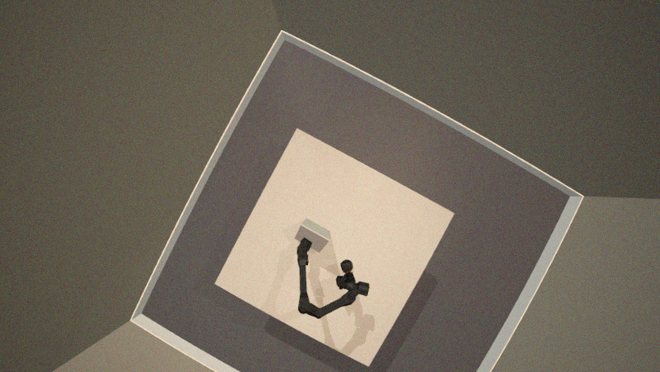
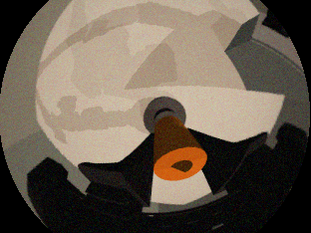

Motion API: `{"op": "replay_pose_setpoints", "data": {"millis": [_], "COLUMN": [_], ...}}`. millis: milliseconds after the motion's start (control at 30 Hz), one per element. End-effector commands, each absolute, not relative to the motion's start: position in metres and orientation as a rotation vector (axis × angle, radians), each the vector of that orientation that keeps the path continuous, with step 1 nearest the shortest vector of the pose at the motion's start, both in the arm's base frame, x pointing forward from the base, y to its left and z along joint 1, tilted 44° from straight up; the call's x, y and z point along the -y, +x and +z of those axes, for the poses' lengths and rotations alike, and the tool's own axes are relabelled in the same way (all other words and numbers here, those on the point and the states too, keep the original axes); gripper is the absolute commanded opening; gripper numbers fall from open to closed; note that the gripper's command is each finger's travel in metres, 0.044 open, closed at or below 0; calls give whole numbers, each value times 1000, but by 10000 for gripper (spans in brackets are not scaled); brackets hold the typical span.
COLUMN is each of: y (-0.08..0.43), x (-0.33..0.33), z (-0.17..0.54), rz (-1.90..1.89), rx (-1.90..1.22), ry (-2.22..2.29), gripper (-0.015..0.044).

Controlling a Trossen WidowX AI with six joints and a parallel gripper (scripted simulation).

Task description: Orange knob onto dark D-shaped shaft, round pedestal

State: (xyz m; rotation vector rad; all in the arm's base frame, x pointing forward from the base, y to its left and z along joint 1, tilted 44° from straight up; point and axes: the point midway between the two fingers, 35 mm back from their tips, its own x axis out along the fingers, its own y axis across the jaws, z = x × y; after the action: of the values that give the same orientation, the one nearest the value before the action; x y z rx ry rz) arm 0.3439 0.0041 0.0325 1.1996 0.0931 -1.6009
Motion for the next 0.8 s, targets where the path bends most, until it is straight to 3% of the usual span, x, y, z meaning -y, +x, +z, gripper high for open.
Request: {"op": "replay_pose_setpoints", "data": {"millis": [0, 767], "y": [344, 346], "x": [-3, 8], "z": [32, 20], "rz": [-1598, -1609], "rx": [-89, -84], "ry": [1206, 1215], "gripper": [0, 0]}}
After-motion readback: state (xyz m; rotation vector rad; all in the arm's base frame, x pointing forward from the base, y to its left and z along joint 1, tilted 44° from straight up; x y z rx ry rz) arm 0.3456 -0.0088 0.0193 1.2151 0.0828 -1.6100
